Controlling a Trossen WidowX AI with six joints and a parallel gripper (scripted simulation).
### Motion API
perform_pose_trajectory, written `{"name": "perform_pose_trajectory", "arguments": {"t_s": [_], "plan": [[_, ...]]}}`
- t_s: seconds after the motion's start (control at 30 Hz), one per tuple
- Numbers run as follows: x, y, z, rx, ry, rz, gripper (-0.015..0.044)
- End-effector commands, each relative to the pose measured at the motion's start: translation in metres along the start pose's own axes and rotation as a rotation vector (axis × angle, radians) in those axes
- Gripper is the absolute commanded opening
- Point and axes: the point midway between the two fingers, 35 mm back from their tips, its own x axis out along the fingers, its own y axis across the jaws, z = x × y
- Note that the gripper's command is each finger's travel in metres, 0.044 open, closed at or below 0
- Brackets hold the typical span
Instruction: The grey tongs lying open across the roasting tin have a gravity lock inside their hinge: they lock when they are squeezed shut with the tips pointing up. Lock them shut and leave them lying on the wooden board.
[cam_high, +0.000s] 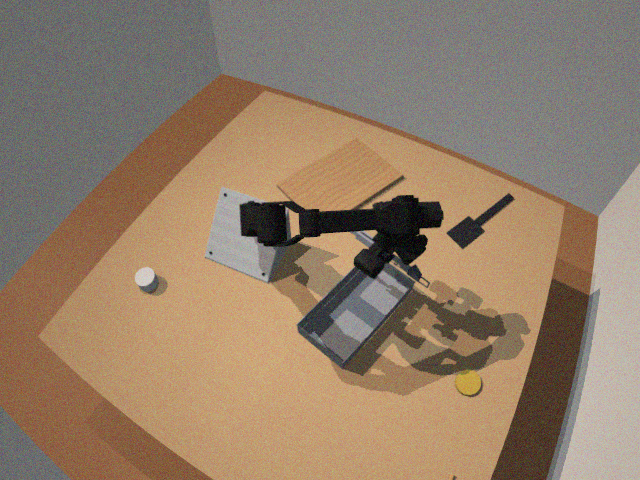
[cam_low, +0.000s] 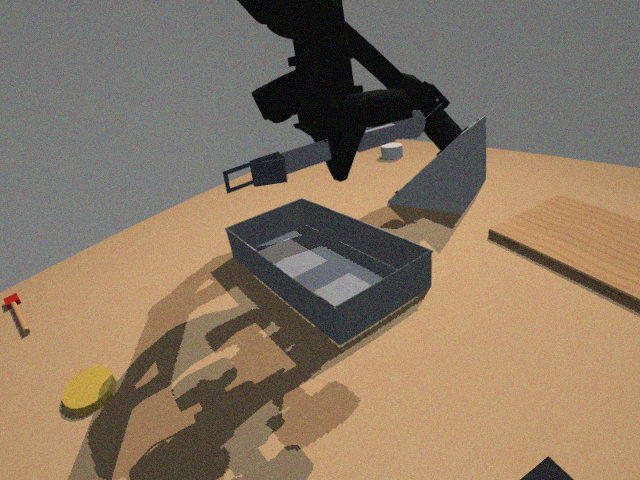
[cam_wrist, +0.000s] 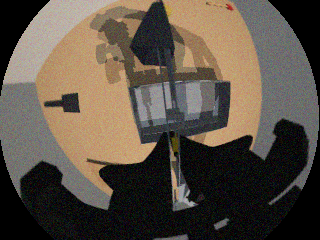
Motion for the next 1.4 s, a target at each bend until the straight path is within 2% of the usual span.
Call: {"name": "perform_pose_trajectory", "arguments": {"t_s": [0.0, 1.0, 1.37], "plan": [[-0.003, 0.025, -0.008, 0.084, 0.0, 0.015, -0.015], [-0.005, 0.156, -0.097, 0.786, 0.011, 0.016, -0.015], [-0.003, 0.175, -0.118, 0.917, 0.008, 0.008, -0.015]]}}
